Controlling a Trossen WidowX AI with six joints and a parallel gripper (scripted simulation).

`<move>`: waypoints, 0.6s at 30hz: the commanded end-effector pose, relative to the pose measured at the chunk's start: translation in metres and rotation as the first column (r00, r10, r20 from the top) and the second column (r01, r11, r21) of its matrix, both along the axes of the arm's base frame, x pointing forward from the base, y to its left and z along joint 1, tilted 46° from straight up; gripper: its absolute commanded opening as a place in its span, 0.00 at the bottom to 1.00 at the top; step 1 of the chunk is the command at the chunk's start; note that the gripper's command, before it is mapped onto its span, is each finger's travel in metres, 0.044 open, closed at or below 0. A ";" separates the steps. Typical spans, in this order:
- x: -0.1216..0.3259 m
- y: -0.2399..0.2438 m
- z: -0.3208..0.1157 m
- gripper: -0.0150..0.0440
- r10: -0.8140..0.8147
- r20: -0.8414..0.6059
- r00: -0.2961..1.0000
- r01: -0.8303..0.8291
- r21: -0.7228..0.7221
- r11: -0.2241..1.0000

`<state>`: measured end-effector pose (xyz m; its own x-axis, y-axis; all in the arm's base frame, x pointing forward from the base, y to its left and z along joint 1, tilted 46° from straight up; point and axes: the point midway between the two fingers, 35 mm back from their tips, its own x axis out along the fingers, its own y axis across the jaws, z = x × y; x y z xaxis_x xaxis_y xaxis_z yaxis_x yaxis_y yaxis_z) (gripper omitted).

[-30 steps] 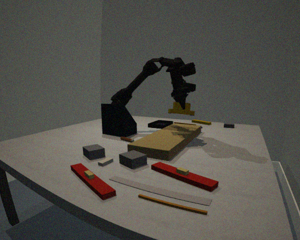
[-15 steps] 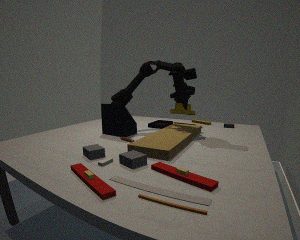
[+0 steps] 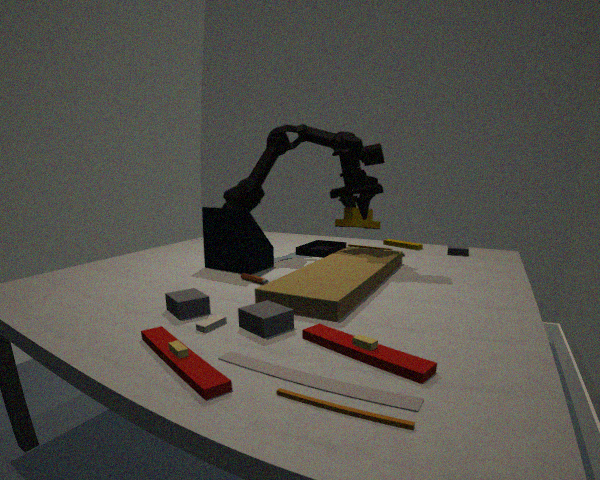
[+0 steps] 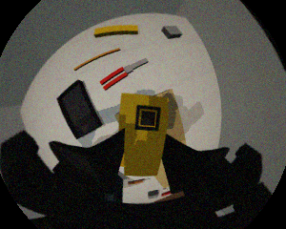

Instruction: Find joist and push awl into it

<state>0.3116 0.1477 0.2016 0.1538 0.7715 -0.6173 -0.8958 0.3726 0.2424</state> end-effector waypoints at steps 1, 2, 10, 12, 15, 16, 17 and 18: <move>-0.017 0.012 0.011 0.25 0.042 0.036 0.998 -0.042 0.013 0.999; -0.022 0.016 0.014 0.25 0.055 0.047 0.997 -0.056 0.015 0.998; -0.064 0.039 0.033 0.25 0.155 0.133 0.979 -0.161 0.033 0.986; -0.074 0.044 0.038 0.25 0.180 0.154 0.972 -0.188 0.037 0.982; -0.091 0.050 0.044 0.25 0.216 0.186 0.959 -0.227 0.044 0.973; -0.096 0.052 0.045 0.25 0.227 0.197 0.954 -0.240 0.046 0.970; -0.102 0.053 0.047 0.25 0.239 0.208 0.949 -0.254 0.048 0.966; -0.107 0.055 0.049 0.25 0.250 0.218 0.943 -0.267 0.050 0.962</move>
<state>0.2187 0.1984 0.2452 0.0757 0.8348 -0.5453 -0.9868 0.1411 0.0791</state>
